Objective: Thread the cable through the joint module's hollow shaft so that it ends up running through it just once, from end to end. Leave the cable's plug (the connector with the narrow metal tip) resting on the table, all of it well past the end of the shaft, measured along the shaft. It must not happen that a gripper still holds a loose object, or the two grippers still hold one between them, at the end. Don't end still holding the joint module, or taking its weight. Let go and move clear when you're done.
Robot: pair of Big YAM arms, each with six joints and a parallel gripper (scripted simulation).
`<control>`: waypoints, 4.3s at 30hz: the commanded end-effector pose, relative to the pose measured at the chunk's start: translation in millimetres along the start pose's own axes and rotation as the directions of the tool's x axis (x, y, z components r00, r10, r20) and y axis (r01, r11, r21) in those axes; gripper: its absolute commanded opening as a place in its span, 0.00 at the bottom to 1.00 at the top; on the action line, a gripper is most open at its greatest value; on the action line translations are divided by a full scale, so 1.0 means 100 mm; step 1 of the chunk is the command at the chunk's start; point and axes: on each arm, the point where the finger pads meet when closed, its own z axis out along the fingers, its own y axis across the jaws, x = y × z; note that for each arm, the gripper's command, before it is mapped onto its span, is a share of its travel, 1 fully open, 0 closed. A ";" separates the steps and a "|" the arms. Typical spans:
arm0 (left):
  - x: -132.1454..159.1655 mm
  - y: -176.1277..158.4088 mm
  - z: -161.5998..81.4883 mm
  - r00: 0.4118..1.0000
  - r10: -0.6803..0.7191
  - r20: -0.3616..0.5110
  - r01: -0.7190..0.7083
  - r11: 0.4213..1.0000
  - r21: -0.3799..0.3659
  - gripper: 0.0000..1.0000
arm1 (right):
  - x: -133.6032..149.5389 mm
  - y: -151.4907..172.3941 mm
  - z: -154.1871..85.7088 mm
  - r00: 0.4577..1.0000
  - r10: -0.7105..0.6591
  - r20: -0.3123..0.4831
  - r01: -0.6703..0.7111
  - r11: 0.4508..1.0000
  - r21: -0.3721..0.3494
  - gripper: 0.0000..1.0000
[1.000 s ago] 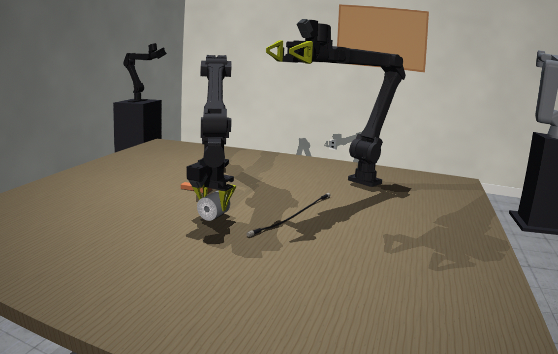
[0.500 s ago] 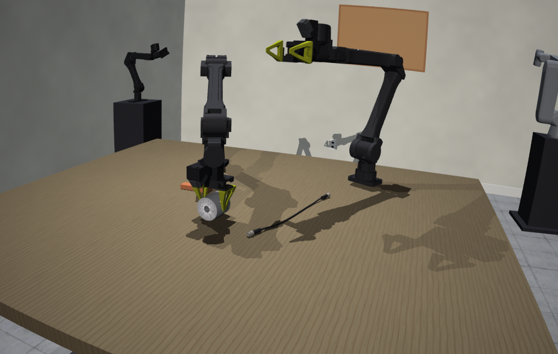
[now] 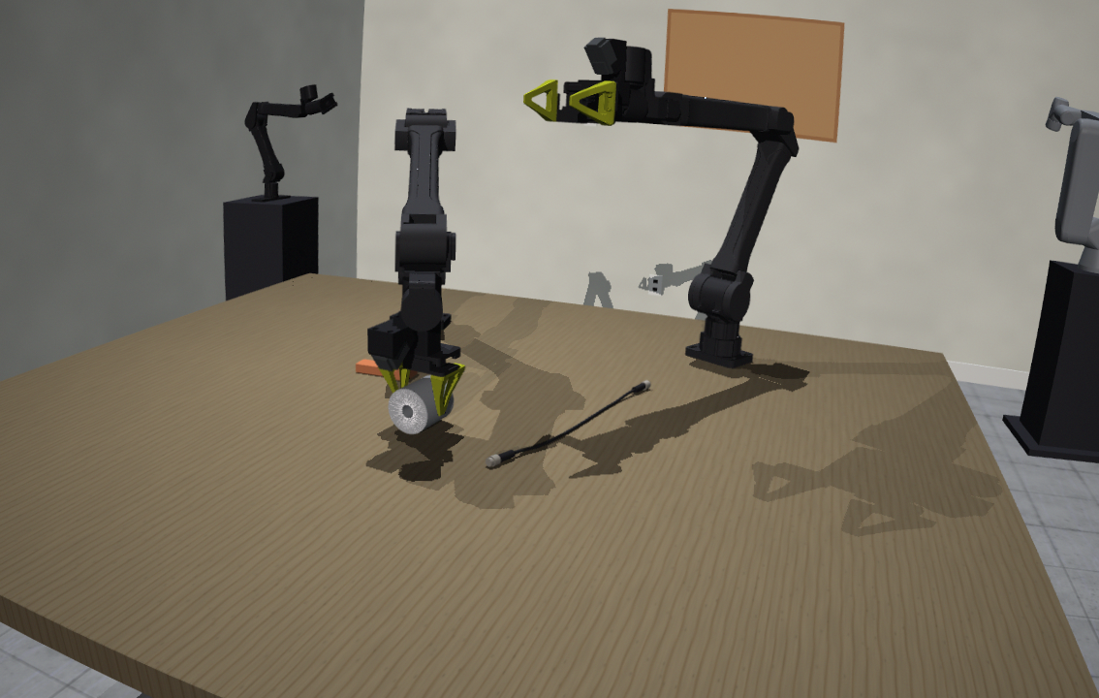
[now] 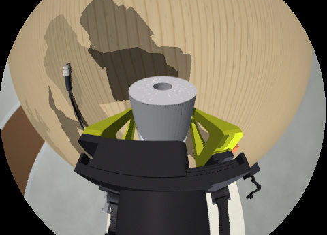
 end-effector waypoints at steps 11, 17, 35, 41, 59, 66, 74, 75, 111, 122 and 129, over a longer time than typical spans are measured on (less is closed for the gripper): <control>-0.10 0.07 0.04 1.000 -0.009 0.012 0.009 1.000 -0.010 1.00 | -0.23 0.10 -0.77 0.995 0.016 0.097 -0.009 0.998 -0.068 0.70; -0.10 0.07 0.04 1.000 -0.009 0.012 0.009 1.000 -0.010 1.00 | -0.23 0.10 -0.77 0.995 0.015 0.097 -0.009 0.998 -0.068 0.70; -0.10 0.07 0.04 1.000 -0.009 0.012 0.009 1.000 -0.010 1.00 | -0.23 0.10 -0.77 0.995 0.014 0.098 -0.007 0.998 -0.067 0.70; -0.10 0.07 0.04 1.000 -0.009 0.012 0.009 1.000 -0.010 1.00 | -0.23 0.10 -0.77 0.995 0.014 0.098 -0.007 0.998 -0.066 0.70; -0.10 0.07 0.04 1.000 -0.009 0.012 0.009 1.000 -0.010 1.00 | -0.23 0.10 -0.77 0.995 0.013 0.098 -0.006 0.998 -0.065 0.70; -0.10 0.07 0.04 1.000 -0.009 0.012 0.009 1.000 -0.010 1.00 | -0.23 0.10 -0.77 0.995 0.012 0.099 -0.006 0.998 -0.065 0.70; -0.10 0.07 0.04 1.000 -0.009 0.012 0.009 1.000 -0.010 1.00 | -0.25 0.09 -0.76 0.993 0.073 0.089 -0.067 0.996 -0.066 0.70; -0.10 0.07 0.04 1.000 -0.009 0.012 0.009 1.000 -0.010 1.00 | -0.25 0.09 -0.76 0.992 0.084 0.089 -0.078 0.995 -0.067 0.70; -0.10 0.07 0.04 1.000 -0.009 0.012 0.009 1.000 -0.010 1.00 | -0.27 0.06 -0.77 0.927 0.366 0.083 -0.357 0.928 -0.103 0.70; -0.10 0.07 0.04 1.000 -0.009 0.012 0.009 1.000 -0.010 1.00 | -0.27 0.05 -0.77 0.896 0.438 0.078 -0.429 0.897 -0.110 0.70; -0.10 0.07 0.04 1.000 -0.009 0.012 0.009 1.000 -0.010 1.00 | -0.26 0.05 -0.77 0.868 0.491 0.072 -0.482 0.868 -0.115 0.70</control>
